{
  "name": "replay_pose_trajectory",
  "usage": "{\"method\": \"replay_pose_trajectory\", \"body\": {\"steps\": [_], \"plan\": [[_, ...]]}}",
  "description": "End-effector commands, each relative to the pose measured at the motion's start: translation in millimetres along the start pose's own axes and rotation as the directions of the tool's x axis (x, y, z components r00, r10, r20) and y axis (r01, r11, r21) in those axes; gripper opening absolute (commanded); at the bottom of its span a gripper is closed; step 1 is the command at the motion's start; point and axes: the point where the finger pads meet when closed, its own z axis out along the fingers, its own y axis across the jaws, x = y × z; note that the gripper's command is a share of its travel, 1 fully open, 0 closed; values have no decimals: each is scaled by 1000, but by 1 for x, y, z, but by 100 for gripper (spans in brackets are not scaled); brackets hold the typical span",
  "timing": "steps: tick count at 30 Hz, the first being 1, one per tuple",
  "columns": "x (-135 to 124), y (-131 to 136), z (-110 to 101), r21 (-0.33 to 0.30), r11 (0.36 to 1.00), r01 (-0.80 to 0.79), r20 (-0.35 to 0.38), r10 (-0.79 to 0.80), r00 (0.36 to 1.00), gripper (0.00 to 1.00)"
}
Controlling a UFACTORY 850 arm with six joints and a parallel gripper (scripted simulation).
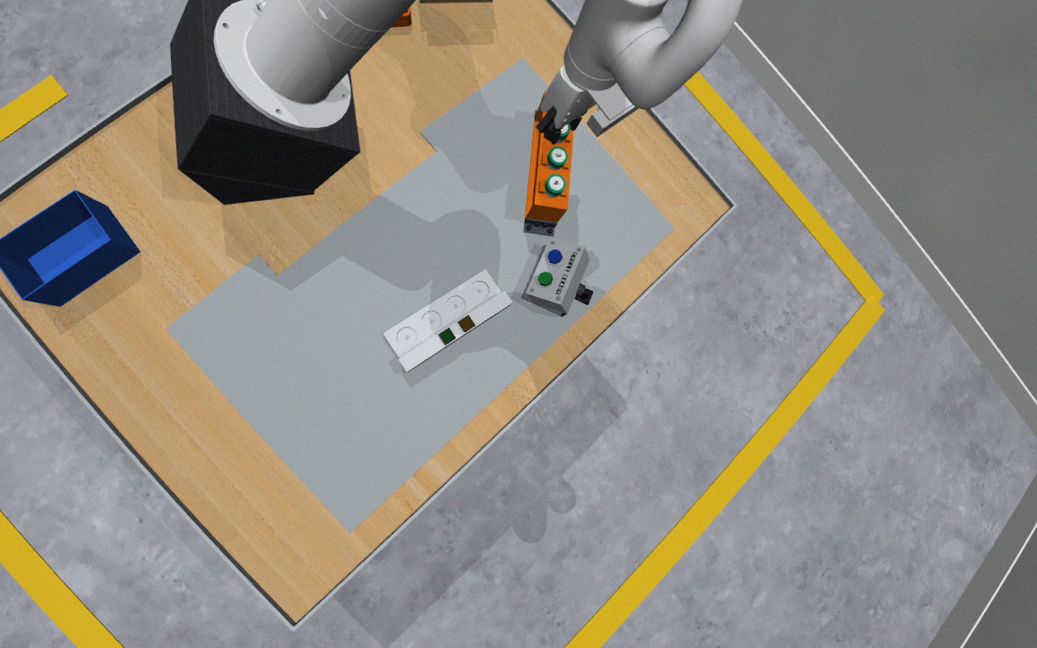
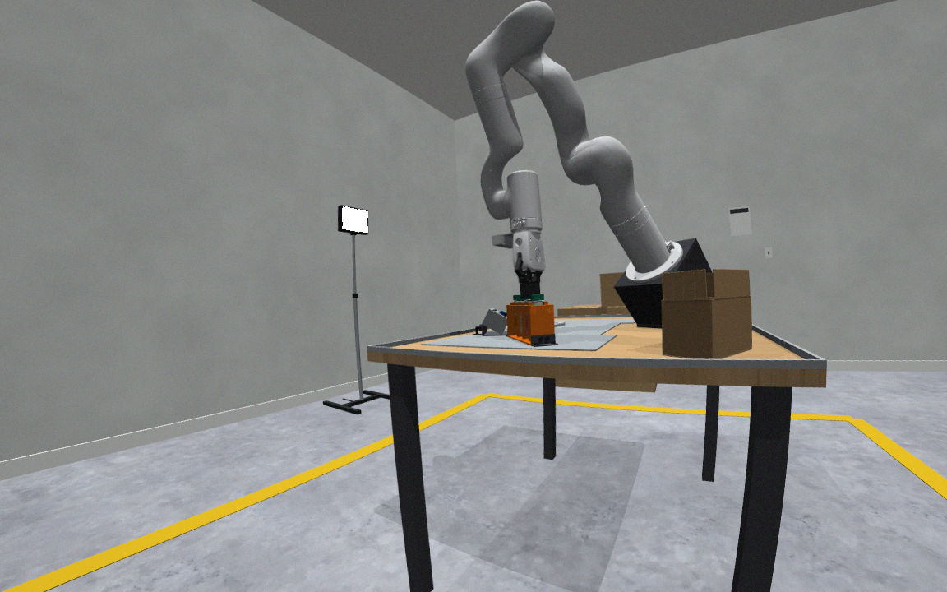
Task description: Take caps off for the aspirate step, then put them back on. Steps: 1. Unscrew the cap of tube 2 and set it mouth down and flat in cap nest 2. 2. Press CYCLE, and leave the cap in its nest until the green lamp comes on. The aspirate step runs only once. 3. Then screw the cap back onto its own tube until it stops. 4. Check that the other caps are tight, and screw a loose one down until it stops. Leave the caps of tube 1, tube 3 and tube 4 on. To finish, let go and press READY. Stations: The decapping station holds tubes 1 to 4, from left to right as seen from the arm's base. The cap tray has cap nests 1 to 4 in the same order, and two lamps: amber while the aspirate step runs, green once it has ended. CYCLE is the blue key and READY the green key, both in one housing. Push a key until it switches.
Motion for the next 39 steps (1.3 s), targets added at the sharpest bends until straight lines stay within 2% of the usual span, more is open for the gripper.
{"method": "replay_pose_trajectory", "body": {"steps": [1,5,6,8,9,11,12,14,15,16,17,19,20,21,22,23,25,27,28,29,30,32,33,34,35,36,37,39], "plan": [[1,-1,0,2,1000,2,-10,-2,1000,46],[1,-1,0,2,1000,2,-10,-2,1000,46],[1,-1,0,3,997,-81,-10,81,997,46],[1,-1,0,3,997,-81,-10,81,997,46],[1,-1,0,3,986,-164,-9,164,986,46],[1,-1,0,5,946,-326,-9,326,945,46],[1,-1,0,5,946,-326,-9,326,945,46],[1,-1,0,7,887,-462,-8,462,887,46],[1,-1,0,6,878,-478,-8,478,878,46],[1,-1,0,7,837,-548,-7,548,836,46],[1,-1,0,7,836,-549,-7,549,836,46],[1,-1,0,9,745,-667,-8,667,745,46],[1,-1,0,8,733,-680,-6,680,733,46],[1,-1,0,9,677,-736,-6,736,677,46],[1,-1,0,8,674,-739,-5,739,674,46],[1,-1,0,9,610,-792,-4,793,610,46],[1,-1,0,9,610,-792,-4,793,610,46],[1,-1,0,9,470,-883,-3,883,470,46],[1,-1,0,9,470,-883,-3,883,470,46],[1,-1,0,10,395,-919,-2,919,395,46],[1,-1,0,10,395,-919,-2,919,395,46],[1,-1,0,12,251,-968,-2,968,251,46],[1,-1,0,10,237,-971,0,972,237,46],[1,-1,0,11,162,-987,0,987,162,46],[1,-1,0,10,155,-988,0,988,155,46],[1,-1,0,10,72,-997,1,997,73,46],[1,-1,0,12,17,-1000,0,1000,17,46],[1,-1,0,10,2,-1000,2,1000,2,46]]}}
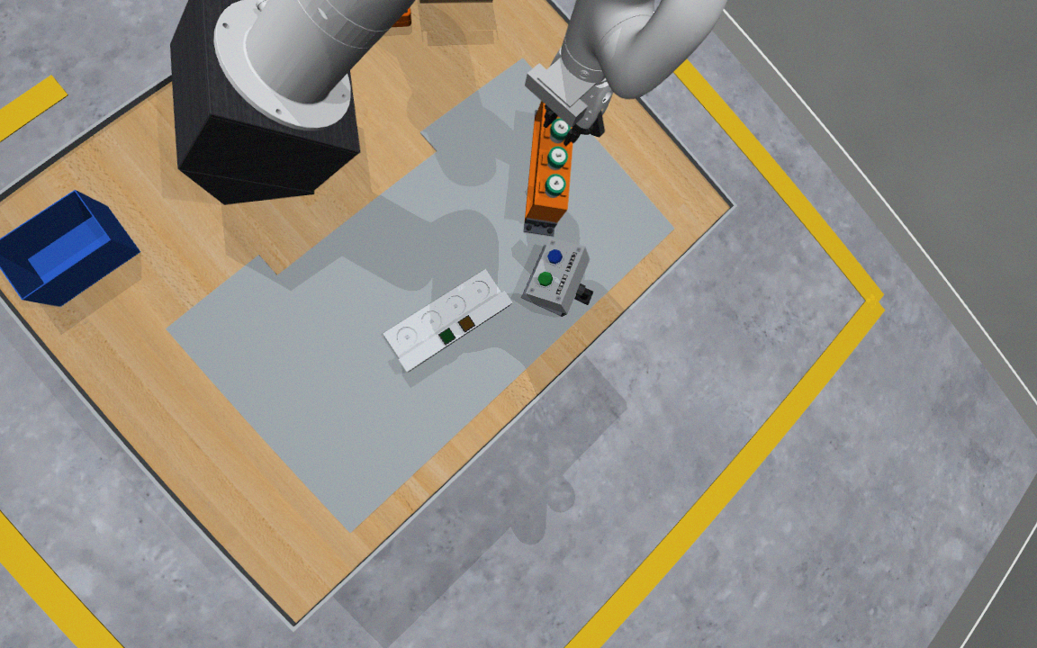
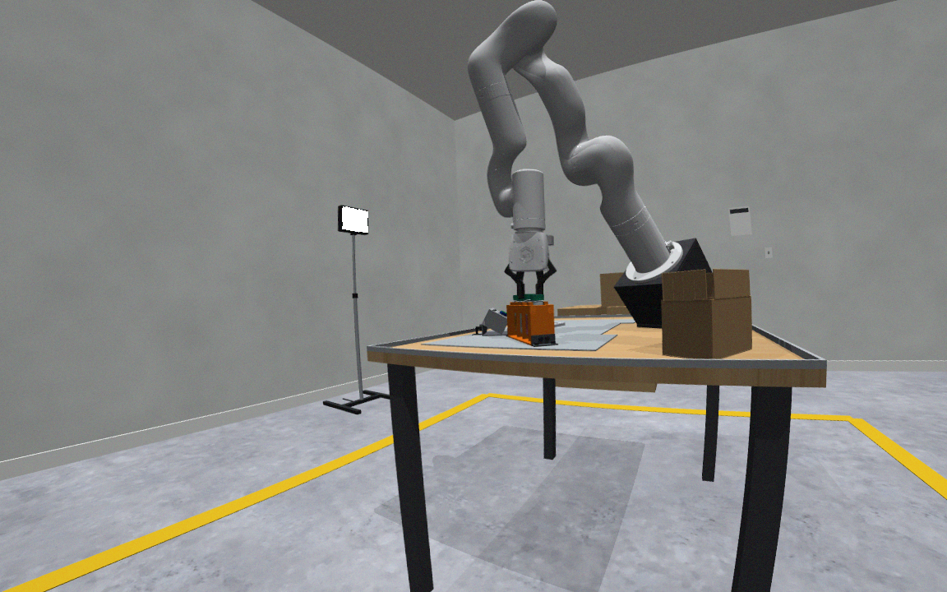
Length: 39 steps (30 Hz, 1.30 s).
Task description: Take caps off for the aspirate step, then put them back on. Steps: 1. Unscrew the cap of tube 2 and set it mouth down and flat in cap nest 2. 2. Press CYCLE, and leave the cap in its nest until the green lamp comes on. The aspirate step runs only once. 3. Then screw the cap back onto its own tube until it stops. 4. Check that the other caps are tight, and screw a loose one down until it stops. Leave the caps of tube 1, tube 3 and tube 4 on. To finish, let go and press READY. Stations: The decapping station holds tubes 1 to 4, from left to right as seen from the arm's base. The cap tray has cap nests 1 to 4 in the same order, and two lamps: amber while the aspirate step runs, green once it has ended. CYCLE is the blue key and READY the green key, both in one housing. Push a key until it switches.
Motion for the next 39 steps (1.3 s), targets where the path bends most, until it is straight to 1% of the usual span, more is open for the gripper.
{"method": "replay_pose_trajectory", "body": {"steps": [1,6,7,21,24,28,31,35,37,39], "plan": [[0,0,0,-54,988,-144,20,146,989,46],[0,0,0,-54,988,-144,20,146,989,46],[0,0,0,-54,988,-144,20,146,989,0],[0,0,0,-54,988,-144,20,146,989,0],[0,-1,0,-51,999,5,28,-4,1000,0],[0,-1,0,-44,978,203,38,-202,979,0],[0,-1,0,-38,937,347,44,-346,937,0],[0,-1,0,-29,850,527,50,-525,850,0],[0,-1,0,-29,850,527,50,-525,850,0],[0,-1,-1,-23,793,609,53,-607,793,0]]}}
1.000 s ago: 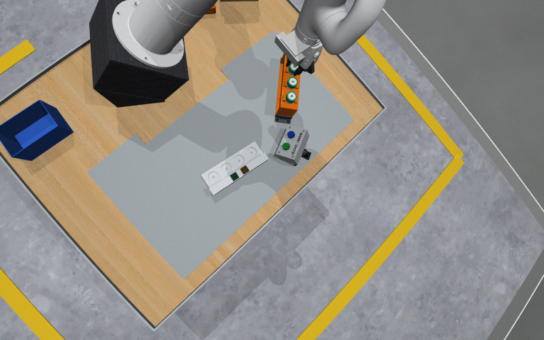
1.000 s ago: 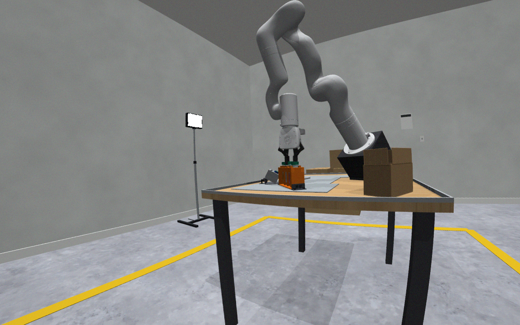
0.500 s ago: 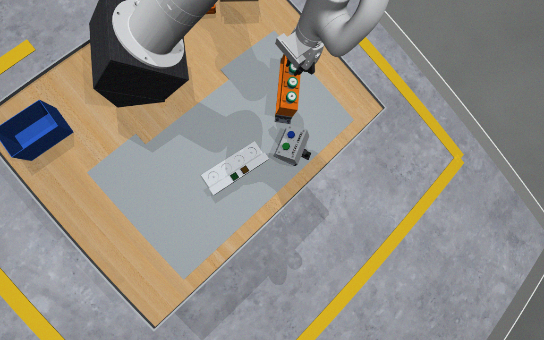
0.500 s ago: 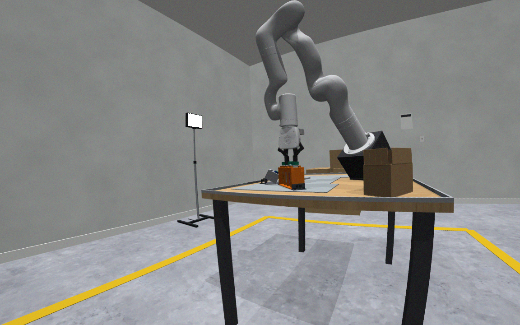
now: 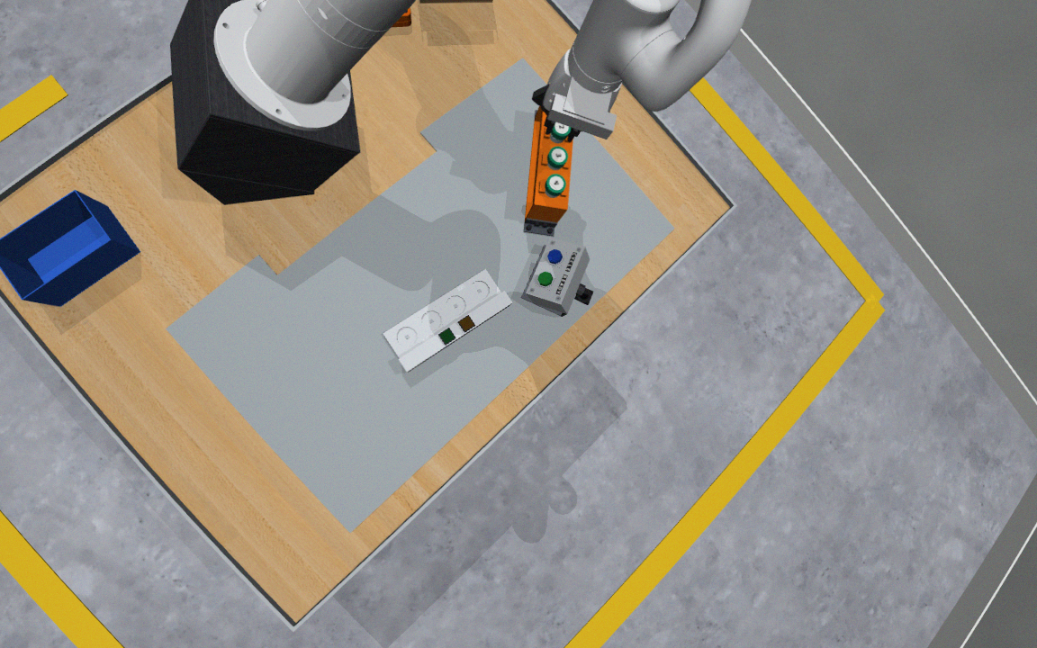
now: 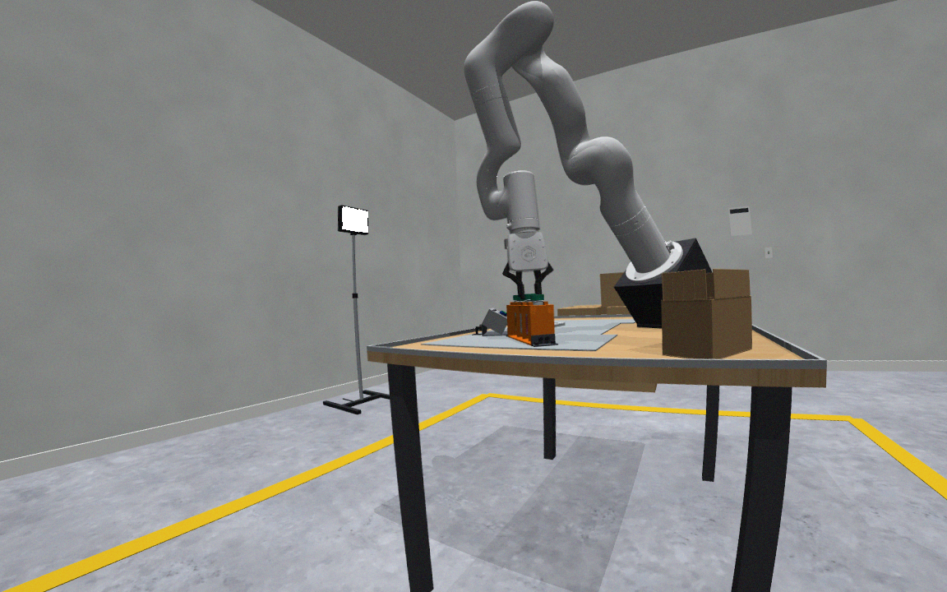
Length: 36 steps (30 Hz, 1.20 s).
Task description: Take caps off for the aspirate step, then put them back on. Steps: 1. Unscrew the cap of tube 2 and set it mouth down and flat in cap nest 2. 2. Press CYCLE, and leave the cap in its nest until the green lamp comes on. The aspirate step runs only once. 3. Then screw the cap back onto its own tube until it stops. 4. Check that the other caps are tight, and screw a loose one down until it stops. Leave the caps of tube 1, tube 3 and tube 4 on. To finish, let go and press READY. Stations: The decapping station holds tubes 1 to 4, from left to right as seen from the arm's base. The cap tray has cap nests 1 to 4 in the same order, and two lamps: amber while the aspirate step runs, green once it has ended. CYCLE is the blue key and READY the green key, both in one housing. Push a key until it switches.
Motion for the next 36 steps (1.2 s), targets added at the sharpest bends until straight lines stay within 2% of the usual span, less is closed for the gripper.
{"method": "replay_pose_trajectory", "body": {"steps": [1,7,13,15,17,18,24,25,36], "plan": [[0,0,0,31,981,192,-22,-191,981,0],[0,0,0,23,881,473,-30,-473,881,0],[0,0,0,14,702,713,-36,-712,702,0],[0,0,0,14,702,713,-36,-712,702,0],[0,0,0,10,627,779,-37,-778,627,0],[0,0,0,9,611,792,-37,-791,611,0],[0,0,0,9,611,792,-37,-791,611,0],[0,0,0,9,611,792,-37,-791,611,46],[0,0,0,9,611,792,-37,-791,611,46]]}}
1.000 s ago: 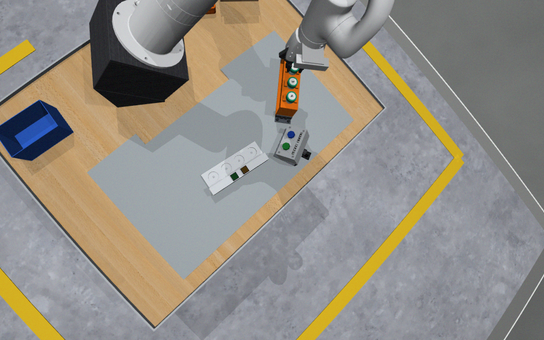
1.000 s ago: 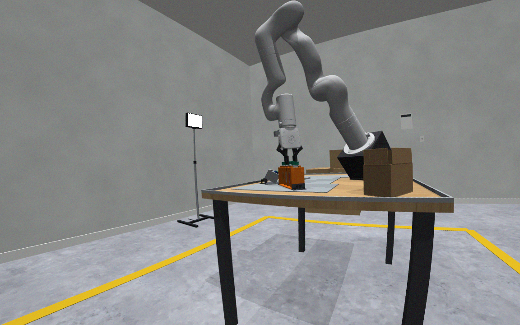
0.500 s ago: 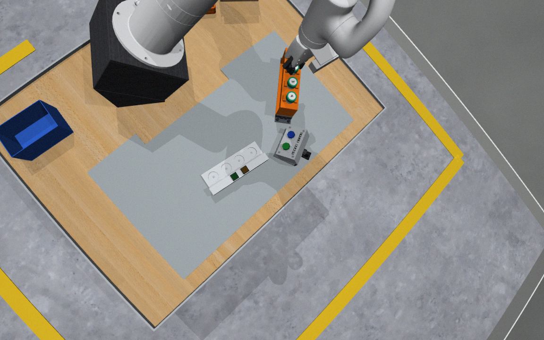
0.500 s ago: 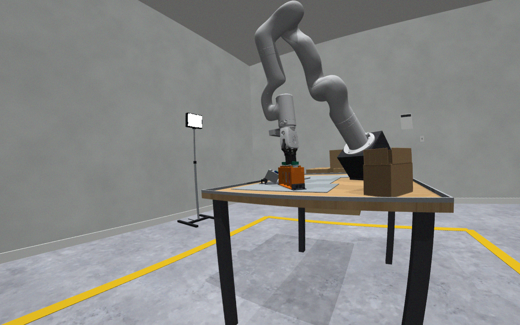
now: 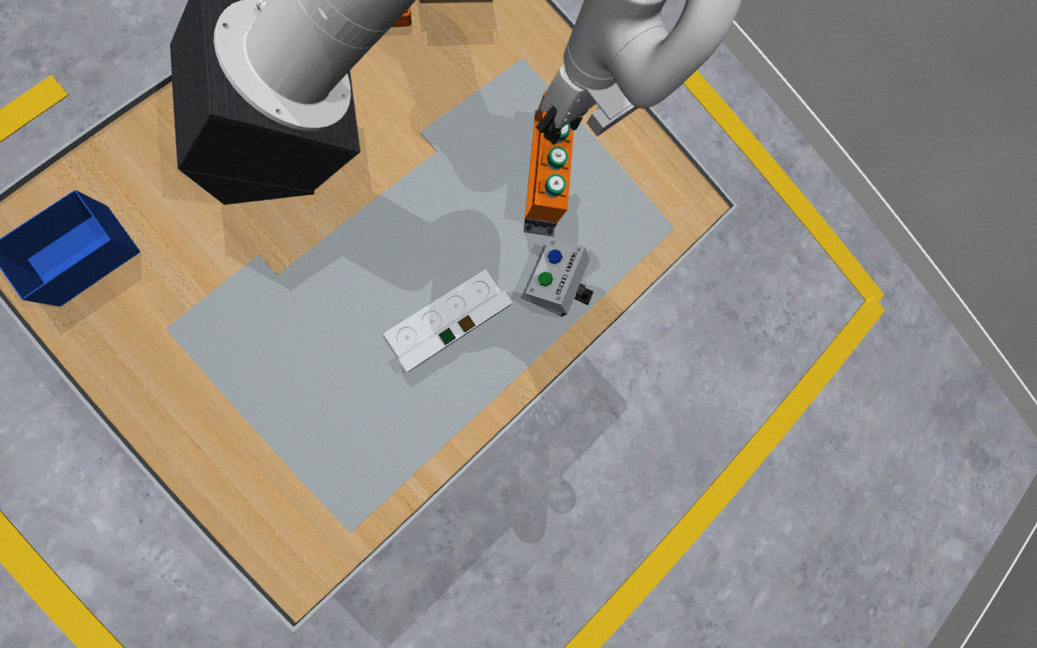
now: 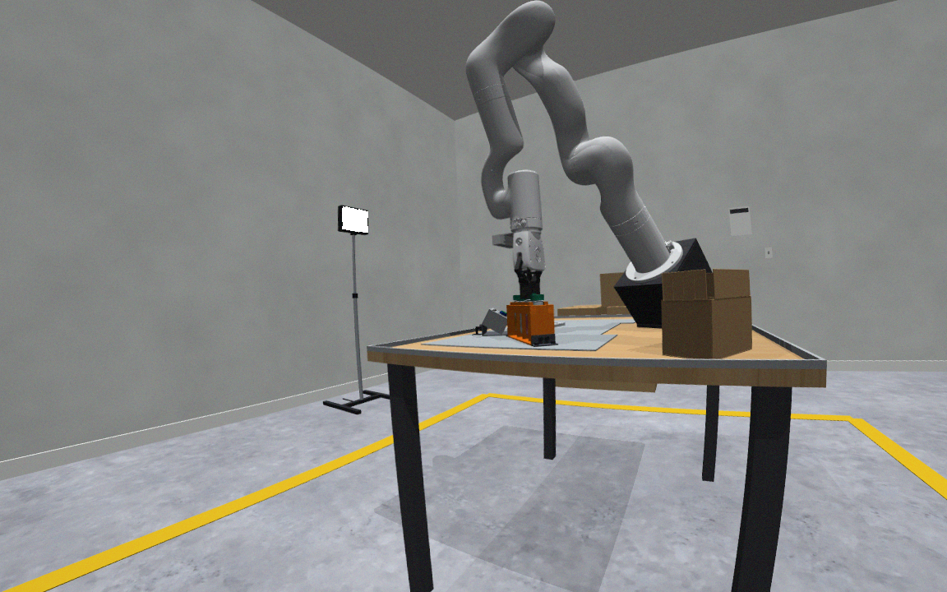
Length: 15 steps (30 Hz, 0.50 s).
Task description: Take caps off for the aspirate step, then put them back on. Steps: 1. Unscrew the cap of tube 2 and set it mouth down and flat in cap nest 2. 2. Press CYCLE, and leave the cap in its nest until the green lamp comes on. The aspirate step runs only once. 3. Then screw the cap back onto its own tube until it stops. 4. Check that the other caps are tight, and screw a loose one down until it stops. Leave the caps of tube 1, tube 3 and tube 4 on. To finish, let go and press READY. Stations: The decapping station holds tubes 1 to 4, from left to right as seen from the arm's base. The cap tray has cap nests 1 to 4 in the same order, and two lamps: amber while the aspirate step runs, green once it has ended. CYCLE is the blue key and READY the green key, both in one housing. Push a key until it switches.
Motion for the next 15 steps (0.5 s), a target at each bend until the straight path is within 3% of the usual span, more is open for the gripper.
{"method": "replay_pose_trajectory", "body": {"steps": [1,5,8,10,13,15], "plan": [[1,-1,0,1,1000,0,-2,0,1000,46],[0,-1,0,2,950,-314,-2,314,950,46],[0,-1,0,2,915,-404,-1,404,915,46],[0,-1,0,3,845,-535,-2,535,845,46],[0,-1,0,2,835,-551,-1,551,835,46],[0,-1,0,2,732,-681,-1,681,732,46]]}}
